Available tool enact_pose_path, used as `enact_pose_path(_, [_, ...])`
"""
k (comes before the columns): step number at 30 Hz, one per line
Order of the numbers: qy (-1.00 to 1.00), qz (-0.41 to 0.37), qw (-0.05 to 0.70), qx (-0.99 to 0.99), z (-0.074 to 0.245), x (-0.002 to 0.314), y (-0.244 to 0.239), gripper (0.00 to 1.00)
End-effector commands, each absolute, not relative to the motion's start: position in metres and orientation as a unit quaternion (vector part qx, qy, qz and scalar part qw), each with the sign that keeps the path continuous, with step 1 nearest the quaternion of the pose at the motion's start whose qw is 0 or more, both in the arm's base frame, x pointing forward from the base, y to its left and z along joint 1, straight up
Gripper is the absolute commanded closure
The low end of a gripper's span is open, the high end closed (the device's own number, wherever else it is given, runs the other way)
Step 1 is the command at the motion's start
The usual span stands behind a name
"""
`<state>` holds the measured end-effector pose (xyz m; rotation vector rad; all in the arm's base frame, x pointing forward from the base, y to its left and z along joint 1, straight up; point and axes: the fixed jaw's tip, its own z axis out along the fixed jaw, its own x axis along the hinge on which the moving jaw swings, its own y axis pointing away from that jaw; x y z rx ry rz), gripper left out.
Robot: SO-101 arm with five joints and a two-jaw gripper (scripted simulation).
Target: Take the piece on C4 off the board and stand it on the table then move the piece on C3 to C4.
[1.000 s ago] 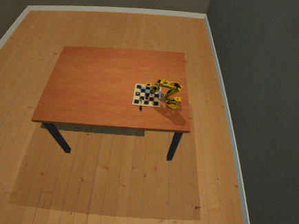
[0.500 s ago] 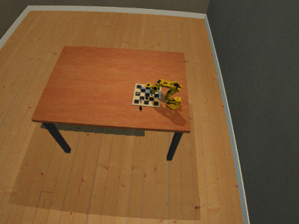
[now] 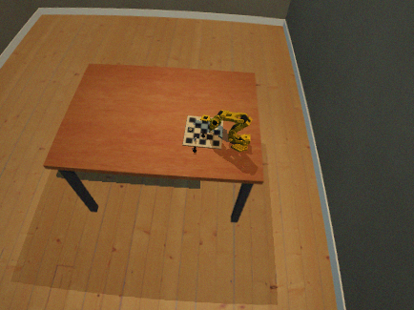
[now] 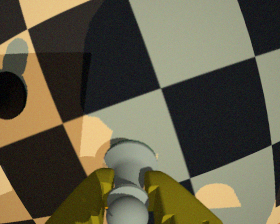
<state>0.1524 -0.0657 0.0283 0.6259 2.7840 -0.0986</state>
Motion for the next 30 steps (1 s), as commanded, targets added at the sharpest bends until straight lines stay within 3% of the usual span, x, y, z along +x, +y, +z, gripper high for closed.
enact_pose_path(1, [0.967,-0.033,0.136,0.211,0.0233,0.1505,-0.0643,1.0])
enact_pose_path(30, [0.967,-0.033,0.136,0.211,0.0177,0.1505,-0.0643,0.96])
